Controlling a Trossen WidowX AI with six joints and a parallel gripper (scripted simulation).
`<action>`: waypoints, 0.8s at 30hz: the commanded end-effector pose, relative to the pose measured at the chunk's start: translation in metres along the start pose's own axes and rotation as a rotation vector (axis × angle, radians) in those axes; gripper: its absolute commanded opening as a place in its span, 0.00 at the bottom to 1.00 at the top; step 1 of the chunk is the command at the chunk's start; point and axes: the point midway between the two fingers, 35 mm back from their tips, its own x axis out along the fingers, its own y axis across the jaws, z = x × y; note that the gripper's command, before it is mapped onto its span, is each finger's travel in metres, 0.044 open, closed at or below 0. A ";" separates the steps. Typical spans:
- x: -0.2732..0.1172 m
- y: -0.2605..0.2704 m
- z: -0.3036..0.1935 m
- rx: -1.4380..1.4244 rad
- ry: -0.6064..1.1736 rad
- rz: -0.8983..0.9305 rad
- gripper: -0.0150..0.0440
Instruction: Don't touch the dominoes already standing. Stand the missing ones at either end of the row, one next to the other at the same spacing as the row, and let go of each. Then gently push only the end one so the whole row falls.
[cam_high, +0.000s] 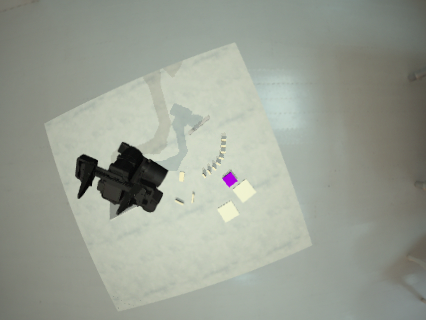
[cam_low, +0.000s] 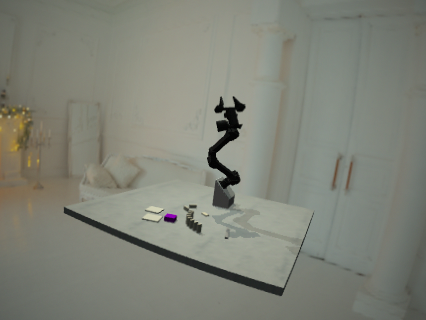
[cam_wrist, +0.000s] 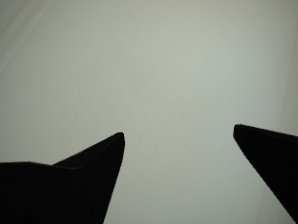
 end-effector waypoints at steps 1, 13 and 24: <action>0.000 0.001 0.000 0.002 0.000 0.002 0.98; 0.031 0.153 0.030 0.231 -0.013 0.307 1.00; 0.019 0.273 0.058 0.285 0.034 0.574 1.00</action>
